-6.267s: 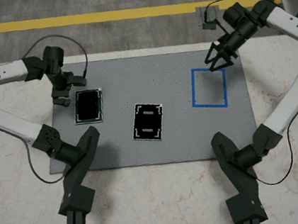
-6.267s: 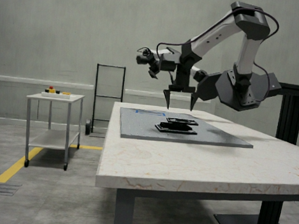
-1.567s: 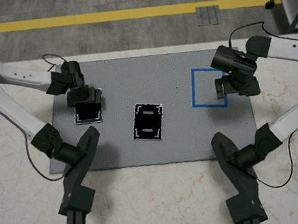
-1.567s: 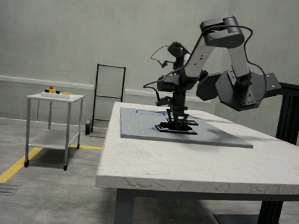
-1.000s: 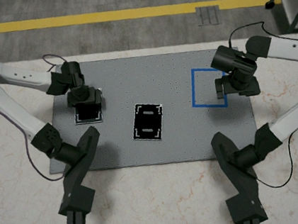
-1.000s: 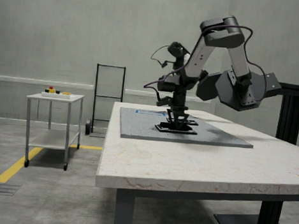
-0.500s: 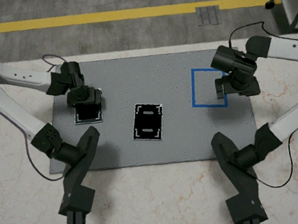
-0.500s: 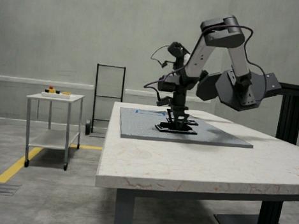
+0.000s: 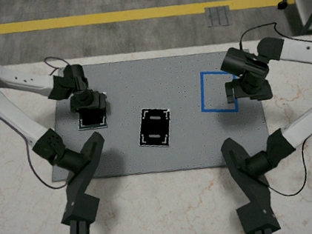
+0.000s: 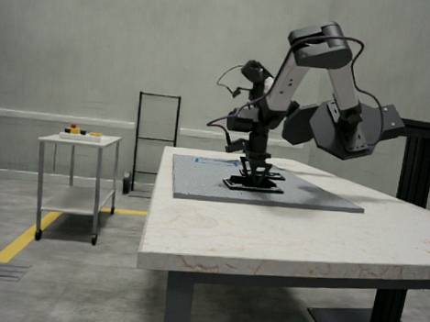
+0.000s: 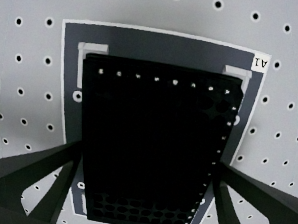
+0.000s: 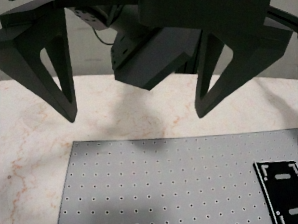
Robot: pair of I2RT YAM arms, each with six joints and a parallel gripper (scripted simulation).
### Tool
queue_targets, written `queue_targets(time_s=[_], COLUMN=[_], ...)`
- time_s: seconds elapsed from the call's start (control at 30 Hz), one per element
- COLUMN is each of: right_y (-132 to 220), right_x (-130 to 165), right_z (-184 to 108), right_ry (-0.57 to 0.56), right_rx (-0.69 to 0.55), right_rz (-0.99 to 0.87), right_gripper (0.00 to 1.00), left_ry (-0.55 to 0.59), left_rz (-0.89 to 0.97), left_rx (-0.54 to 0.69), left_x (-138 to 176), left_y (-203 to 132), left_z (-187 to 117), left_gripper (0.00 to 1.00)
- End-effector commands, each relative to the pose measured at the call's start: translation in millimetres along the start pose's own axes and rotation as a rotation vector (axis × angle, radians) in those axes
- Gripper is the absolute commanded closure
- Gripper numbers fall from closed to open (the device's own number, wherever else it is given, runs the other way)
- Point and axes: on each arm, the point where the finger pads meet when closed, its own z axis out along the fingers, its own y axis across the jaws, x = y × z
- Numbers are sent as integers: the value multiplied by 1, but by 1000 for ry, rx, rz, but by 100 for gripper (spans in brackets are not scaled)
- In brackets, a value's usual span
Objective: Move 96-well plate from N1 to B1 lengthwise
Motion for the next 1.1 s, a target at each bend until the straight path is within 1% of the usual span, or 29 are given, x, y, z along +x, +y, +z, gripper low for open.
queue_targets(time_s=[0.0, 0.07, 0.1, 0.17, 0.4, 0.43, 0.5, 0.53, 0.6, 1.07], right_y=[-1, -1, -1, -1, -1, -1, -1, -1, -1, -1], right_x=[-1, -1, -1, -1, -1, -1, -1, -1, -1, -1], right_z=[-1, -1, -1, -1, -1, -1, -1, -1, -1, -1], right_ry=[0, 0, 0, 0, 0, 0, 0, 0, 0, 0], right_rx=[2, 2, 2, 2, 2, 2, 2, 2, 2, 2], right_rz=[0, 0, 0, 0, 0, 0, 0, 0, 0, 0], right_gripper=[0, 0, 0, 0, 0, 0, 0, 0, 0, 0], left_ry=[-3, -3, 2, -3, -3, 0, 2, 4, -3, -3], left_rz=[-2, -2, -19, -2, -2, -21, -19, -16, -2, -2], left_rx=[1, 1, -3, 1, 1, -3, -3, -2, 1, 1], left_x=[-1, -1, 1, -1, 0, 0, 1, 2, 0, 0], left_y=[1, 1, 8, 1, 1, 8, 7, 7, 1, 1], left_z=[-1, -1, 2, -1, -1, 2, 2, 3, -1, -1], left_gripper=[0, 0, 0, 0, 0, 0, 0, 100, 100, 100])
